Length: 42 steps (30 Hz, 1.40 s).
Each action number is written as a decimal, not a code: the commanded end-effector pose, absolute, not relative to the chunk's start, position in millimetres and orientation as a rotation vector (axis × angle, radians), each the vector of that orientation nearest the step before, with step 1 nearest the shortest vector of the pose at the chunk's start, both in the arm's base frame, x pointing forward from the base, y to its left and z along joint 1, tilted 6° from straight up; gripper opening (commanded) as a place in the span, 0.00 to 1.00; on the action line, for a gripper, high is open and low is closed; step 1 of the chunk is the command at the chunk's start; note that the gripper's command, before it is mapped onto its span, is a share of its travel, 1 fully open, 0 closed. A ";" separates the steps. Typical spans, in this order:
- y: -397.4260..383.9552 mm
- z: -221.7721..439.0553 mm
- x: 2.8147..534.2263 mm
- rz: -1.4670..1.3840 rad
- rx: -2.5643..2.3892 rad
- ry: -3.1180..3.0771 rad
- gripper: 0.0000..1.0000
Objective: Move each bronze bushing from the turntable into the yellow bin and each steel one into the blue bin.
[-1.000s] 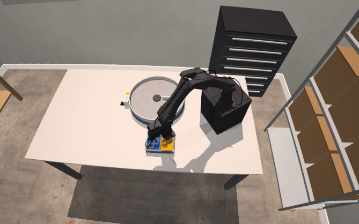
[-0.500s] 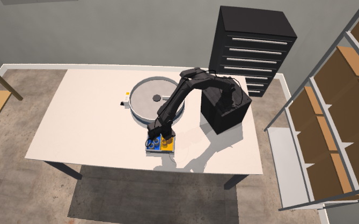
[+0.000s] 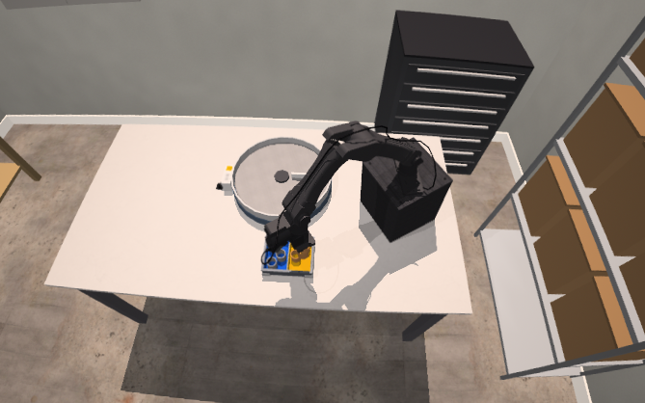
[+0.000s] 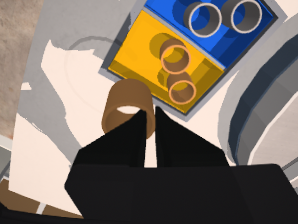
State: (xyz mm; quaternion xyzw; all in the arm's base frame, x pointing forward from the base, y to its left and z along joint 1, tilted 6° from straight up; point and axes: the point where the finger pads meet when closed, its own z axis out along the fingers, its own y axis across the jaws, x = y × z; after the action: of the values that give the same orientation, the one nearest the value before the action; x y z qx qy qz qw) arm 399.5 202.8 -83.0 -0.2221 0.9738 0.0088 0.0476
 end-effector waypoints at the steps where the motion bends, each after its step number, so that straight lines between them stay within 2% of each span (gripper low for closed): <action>1: 209.5 -74.0 406.9 0.033 -0.672 2.944 0.00; 42: 215.0 -66.2 411.0 0.040 -0.674 2.923 0.00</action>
State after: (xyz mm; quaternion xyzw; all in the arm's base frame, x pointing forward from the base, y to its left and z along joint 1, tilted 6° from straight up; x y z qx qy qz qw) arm 398.4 202.3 -85.3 -0.2212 0.9742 0.0077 0.0431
